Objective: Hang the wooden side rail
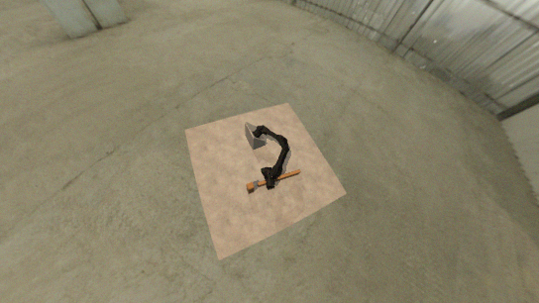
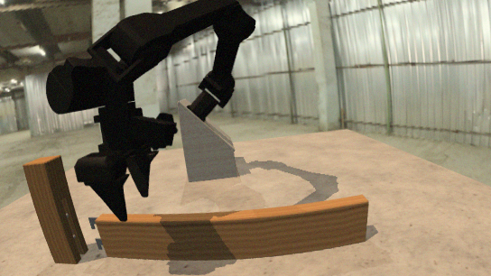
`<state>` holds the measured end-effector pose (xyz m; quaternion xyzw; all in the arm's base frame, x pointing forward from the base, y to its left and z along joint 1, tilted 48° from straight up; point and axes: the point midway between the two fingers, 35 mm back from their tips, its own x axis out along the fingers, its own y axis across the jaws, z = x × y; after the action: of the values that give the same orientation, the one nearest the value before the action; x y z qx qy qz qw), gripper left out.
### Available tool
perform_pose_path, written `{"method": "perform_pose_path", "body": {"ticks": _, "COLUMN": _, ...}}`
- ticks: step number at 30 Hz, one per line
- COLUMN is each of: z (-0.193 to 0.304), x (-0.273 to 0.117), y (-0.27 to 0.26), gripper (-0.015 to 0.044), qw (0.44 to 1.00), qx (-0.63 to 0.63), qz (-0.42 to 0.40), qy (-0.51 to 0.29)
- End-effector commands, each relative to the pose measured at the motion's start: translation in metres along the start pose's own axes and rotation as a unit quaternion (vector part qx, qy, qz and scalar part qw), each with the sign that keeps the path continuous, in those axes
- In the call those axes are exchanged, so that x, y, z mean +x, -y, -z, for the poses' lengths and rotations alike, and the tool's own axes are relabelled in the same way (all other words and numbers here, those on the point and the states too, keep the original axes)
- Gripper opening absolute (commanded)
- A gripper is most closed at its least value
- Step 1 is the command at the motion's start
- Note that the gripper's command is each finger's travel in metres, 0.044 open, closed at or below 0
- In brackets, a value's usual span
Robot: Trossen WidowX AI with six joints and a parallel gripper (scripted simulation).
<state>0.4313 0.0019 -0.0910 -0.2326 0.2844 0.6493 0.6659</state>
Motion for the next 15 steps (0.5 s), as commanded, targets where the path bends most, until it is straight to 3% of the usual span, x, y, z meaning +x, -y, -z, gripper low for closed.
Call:
{"method": "perform_pose_path", "body": {"ticks": 1, "z": 0.0, "x": 0.007, "y": -0.002, "gripper": 0.044, "qw": 1.0, "qx": 0.004, "qz": -0.002, "qy": 0.002}}
{"method": "perform_pose_path", "body": {"ticks": 15, "z": 0.0, "x": 0.031, "y": -0.001, "gripper": 0.044, "qw": 1.0, "qx": 0.004, "qz": -0.002, "qy": 0.002}}
